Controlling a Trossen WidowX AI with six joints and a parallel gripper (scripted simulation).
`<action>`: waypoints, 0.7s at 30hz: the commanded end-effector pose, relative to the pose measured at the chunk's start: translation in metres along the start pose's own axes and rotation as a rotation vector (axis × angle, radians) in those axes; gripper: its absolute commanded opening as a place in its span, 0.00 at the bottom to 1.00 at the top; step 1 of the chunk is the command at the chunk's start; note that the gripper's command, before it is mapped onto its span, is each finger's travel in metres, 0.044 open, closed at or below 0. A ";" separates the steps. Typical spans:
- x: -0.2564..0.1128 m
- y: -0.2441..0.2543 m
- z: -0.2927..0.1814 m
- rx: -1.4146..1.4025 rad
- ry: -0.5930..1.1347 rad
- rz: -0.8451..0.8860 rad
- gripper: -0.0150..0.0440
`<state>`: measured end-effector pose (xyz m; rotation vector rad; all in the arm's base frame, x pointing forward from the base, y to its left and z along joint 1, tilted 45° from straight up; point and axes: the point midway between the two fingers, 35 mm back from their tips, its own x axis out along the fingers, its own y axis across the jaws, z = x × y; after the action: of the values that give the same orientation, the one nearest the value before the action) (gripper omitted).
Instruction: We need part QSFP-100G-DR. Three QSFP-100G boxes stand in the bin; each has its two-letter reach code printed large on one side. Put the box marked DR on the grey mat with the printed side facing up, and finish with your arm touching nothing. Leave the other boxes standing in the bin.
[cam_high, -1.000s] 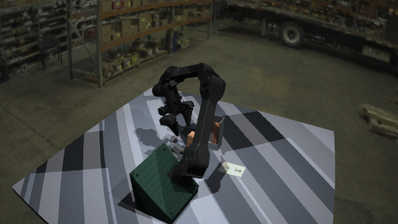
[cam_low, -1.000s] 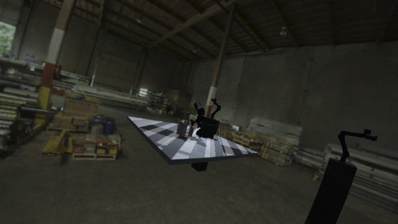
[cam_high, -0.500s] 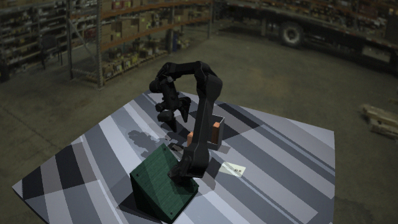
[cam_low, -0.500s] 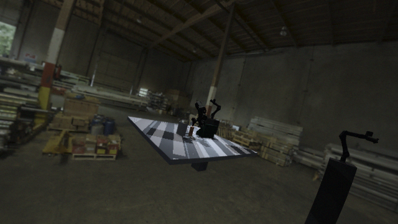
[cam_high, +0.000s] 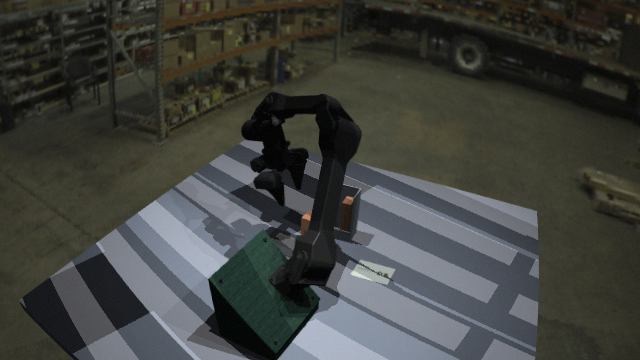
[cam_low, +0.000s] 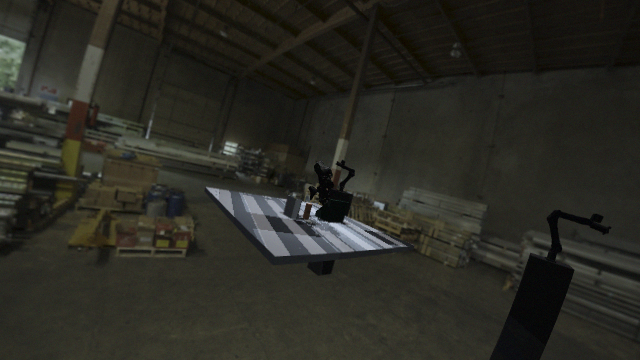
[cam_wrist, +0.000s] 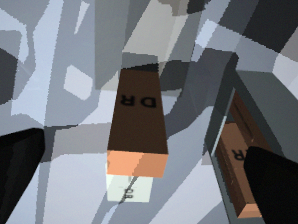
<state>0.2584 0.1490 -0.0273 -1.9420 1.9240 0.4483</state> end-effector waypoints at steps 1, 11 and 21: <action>0.002 -0.001 -0.003 0.000 -0.013 0.008 0.87; 0.009 -0.003 -0.025 0.005 -0.116 0.036 0.66; 0.017 -0.002 -0.044 0.015 -0.217 0.051 0.66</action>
<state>0.2599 0.1168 0.0008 -1.7817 1.8480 0.6065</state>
